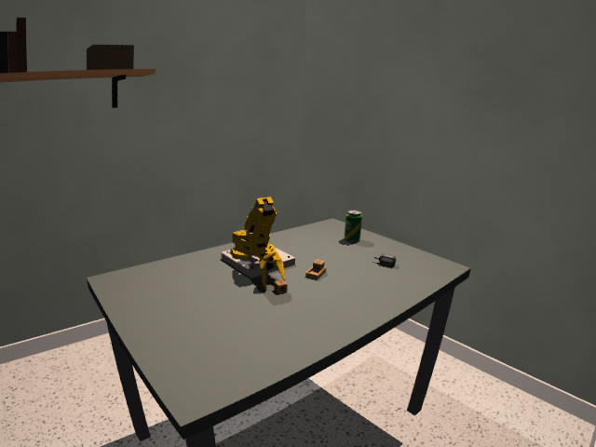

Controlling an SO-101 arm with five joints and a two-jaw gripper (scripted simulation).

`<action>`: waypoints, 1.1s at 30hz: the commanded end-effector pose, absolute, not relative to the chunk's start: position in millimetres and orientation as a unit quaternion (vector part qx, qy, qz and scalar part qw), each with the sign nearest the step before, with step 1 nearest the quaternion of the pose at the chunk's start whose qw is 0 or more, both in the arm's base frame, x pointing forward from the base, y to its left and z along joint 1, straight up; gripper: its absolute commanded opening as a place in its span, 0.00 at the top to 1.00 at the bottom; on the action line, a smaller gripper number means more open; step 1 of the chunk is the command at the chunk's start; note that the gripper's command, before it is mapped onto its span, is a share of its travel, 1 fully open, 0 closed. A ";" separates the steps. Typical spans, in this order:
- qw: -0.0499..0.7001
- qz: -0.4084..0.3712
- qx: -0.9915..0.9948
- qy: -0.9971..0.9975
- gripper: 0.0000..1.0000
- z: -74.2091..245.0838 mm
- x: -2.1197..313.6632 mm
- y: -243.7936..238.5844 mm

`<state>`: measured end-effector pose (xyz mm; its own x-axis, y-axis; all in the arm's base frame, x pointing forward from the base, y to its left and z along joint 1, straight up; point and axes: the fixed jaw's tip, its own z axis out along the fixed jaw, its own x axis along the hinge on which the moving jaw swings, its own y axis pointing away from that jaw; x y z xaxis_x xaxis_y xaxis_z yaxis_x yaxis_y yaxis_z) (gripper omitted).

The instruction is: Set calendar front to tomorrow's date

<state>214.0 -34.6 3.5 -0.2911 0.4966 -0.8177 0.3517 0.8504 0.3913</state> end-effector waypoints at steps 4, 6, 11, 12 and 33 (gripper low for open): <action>0.523 0.125 0.346 0.769 0.64 10.0 209.5 -32.7; 0.523 0.125 0.346 0.769 0.64 10.0 209.5 -32.7; 0.523 0.125 0.346 0.769 0.64 10.0 209.5 -32.7; 0.523 0.125 0.346 0.769 0.64 10.0 209.5 -32.7; 0.546 0.154 0.353 0.744 0.65 23.8 214.4 -33.9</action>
